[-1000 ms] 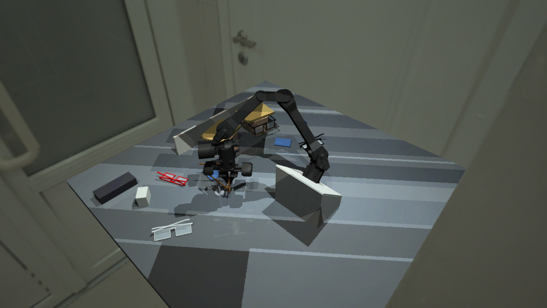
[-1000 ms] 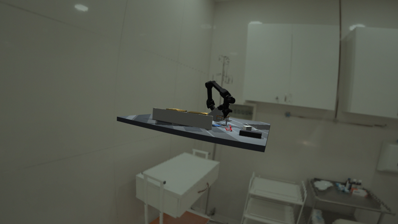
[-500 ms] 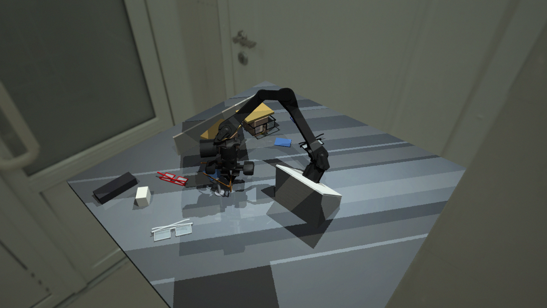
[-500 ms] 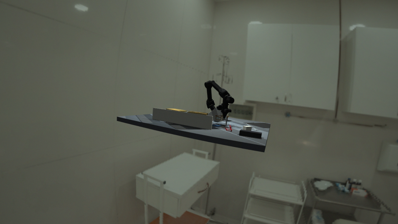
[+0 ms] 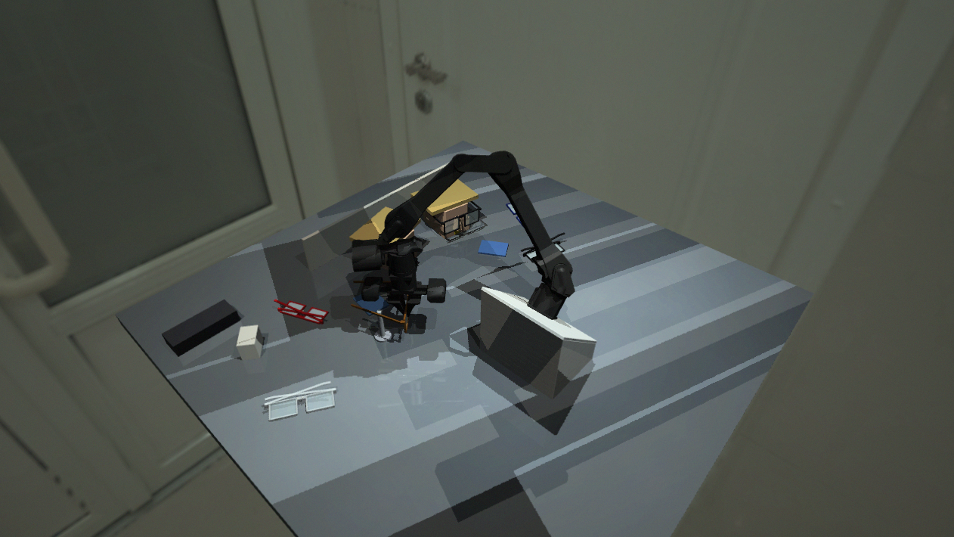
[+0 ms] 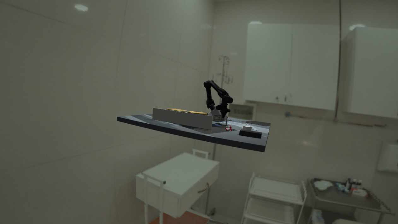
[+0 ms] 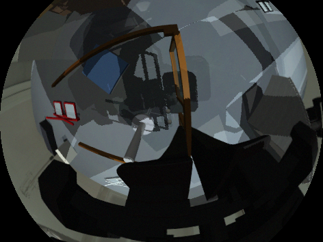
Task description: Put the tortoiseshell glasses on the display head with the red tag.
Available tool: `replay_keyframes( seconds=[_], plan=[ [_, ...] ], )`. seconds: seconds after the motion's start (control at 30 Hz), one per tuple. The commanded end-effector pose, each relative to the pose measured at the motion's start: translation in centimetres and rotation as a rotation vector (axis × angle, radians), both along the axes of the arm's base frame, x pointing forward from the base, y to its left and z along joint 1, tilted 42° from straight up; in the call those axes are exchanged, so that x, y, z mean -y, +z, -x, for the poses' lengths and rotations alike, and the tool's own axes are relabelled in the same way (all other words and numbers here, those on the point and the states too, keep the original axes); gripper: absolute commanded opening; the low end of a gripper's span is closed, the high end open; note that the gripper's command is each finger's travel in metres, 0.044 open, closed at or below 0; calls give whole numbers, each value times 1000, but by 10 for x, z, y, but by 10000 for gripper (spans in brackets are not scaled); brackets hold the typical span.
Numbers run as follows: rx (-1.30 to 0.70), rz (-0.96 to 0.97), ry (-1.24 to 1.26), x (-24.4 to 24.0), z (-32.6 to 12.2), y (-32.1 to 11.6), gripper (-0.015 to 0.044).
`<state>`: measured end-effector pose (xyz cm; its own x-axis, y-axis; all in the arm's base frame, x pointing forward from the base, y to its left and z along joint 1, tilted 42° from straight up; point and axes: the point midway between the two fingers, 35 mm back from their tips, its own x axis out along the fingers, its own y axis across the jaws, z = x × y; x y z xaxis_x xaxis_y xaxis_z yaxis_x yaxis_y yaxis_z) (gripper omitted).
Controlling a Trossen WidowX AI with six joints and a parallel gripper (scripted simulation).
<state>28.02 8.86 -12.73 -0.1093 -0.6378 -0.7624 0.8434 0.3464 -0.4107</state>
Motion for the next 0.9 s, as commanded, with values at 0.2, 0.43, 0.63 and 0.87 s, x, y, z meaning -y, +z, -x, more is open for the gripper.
replay_keyframes(
  seconds=[0.2, 0.43, 0.63, 0.87],
  plan=[
    [0, 6, 6, 8, 0, 7, 0],
    [0, 6, 6, 13, -2, 11, 0],
    [0, 7, 6, 18, -4, 14, 0],
    [0, 7, 6, 22, -6, 17, 0]
  ],
)
